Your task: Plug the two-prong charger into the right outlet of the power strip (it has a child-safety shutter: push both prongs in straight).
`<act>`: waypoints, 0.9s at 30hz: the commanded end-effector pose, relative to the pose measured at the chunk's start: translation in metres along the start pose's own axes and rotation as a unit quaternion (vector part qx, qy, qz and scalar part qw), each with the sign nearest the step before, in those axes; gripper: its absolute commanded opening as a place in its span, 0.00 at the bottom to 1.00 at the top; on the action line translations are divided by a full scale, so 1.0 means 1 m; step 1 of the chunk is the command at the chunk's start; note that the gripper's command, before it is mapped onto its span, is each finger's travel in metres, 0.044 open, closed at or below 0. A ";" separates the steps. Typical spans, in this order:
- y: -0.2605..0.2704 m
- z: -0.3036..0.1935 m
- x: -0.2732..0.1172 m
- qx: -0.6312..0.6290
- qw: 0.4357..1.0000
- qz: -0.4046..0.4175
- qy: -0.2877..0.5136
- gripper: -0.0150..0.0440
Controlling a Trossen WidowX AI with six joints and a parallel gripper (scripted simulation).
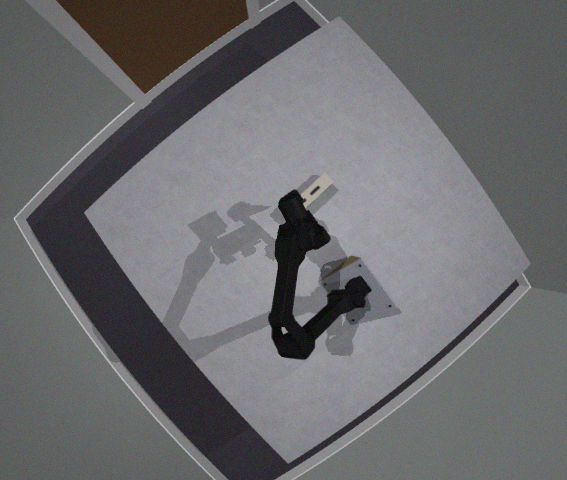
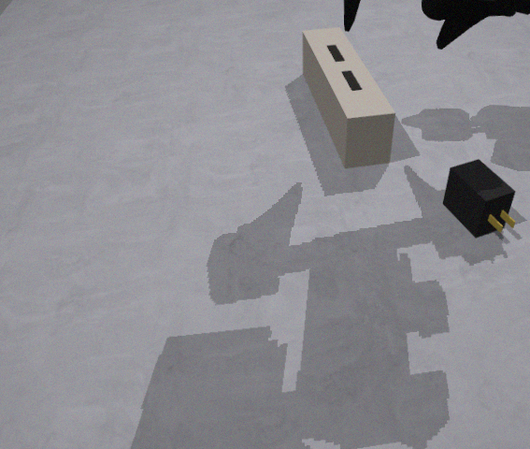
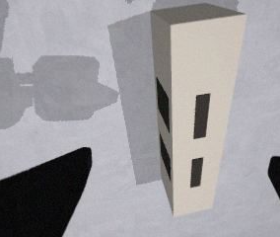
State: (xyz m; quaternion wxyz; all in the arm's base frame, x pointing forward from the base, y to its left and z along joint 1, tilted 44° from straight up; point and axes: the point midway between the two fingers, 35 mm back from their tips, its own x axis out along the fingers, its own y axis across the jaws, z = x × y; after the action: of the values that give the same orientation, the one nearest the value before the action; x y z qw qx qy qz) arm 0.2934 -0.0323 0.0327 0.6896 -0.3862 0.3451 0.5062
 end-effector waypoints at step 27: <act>0.048 0.129 -0.016 -0.177 0.972 0.087 -0.131 1.00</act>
State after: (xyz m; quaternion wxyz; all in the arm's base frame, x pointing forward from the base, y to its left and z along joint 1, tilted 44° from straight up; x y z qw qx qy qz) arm 0.2557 0.0809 0.0968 0.6053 -0.4011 0.1939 0.6597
